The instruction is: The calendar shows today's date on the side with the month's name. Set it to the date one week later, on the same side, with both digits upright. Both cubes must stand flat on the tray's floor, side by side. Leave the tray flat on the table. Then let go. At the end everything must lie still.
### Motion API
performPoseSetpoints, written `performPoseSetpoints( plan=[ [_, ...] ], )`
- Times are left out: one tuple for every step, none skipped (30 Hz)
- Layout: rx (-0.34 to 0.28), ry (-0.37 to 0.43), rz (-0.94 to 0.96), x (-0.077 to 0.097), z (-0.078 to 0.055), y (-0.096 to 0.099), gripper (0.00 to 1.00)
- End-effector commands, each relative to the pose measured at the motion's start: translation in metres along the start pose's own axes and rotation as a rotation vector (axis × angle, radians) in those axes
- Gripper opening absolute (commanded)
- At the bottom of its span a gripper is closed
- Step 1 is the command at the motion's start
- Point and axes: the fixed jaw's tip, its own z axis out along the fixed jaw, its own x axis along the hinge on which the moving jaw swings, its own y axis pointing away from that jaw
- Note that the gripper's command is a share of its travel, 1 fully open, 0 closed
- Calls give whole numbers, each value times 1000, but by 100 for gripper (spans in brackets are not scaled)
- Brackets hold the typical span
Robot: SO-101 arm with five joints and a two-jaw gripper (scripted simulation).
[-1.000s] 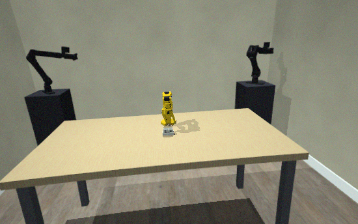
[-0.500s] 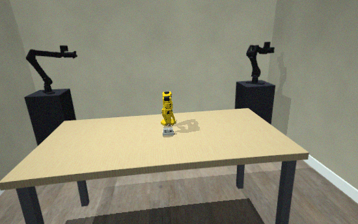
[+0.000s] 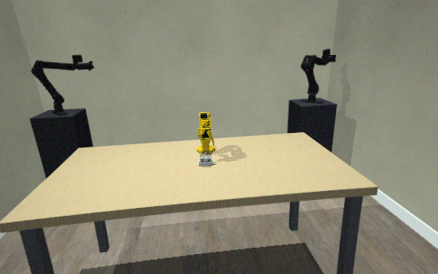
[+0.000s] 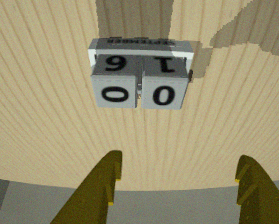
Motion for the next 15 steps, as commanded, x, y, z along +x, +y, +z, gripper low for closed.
performPoseSetpoints(
  plan=[
    [1,124,-1,9,-17,1,33],
    [1,154,-1,10,-20,1,33],
    [1,182,-1,10,-24,1,34],
    [2,208,-1,11,-27,1,34],
    [2,231,-1,12,-30,1,34],
    [2,252,-1,12,-32,1,34],
    [2,269,-1,12,-35,1,35],
    [2,284,-1,13,-36,1,35],
    [3,295,-1,13,-38,1,35],
    [3,303,-1,13,-39,1,35],
    [3,308,-1,13,-40,1,35],
    [3,311,-1,13,-40,1,35],
    [3,313,-1,13,-40,1,35],
    [3,313,-1,13,-40,1,35],
    [3,313,-1,13,-40,1,35]
  ],
)
